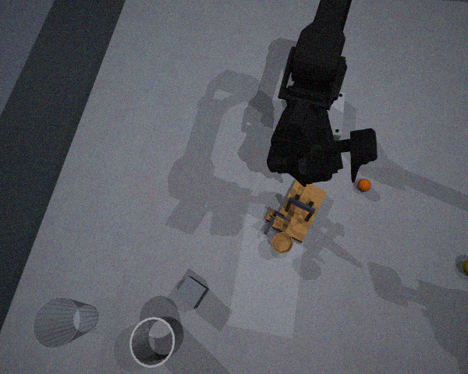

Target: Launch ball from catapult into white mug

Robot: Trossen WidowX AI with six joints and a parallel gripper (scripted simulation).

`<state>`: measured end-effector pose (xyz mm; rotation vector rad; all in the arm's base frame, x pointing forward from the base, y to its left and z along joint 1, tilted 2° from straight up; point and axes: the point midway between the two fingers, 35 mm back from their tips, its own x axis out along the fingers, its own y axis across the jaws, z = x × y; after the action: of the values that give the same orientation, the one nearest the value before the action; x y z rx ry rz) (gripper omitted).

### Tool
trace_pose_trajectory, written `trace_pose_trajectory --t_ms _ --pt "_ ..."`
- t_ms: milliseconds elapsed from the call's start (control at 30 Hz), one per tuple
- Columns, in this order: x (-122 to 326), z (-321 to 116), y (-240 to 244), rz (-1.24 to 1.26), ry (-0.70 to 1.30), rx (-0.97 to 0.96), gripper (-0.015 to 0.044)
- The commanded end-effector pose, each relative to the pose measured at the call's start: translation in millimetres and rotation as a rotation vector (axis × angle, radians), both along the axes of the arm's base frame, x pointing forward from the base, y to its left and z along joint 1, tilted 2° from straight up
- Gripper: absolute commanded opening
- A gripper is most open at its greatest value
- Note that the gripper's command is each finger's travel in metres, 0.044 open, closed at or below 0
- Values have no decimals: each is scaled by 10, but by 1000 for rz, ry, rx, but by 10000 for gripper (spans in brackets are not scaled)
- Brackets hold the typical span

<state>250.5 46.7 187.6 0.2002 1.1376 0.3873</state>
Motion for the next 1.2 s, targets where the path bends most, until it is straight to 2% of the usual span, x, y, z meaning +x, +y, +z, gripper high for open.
trace_pose_trajectory --t_ms 0,567,767,933,1167 --pt "14 -107 -10 -71 105 -47 440" --pt "33 -447 -102 -365 418 -368 440" --pt "35 -468 -104 -368 420 -372 440" --pt "33 -900 -132 -368 420 -372 440" --pt "34 -941 -134 -368 420 -372 440"
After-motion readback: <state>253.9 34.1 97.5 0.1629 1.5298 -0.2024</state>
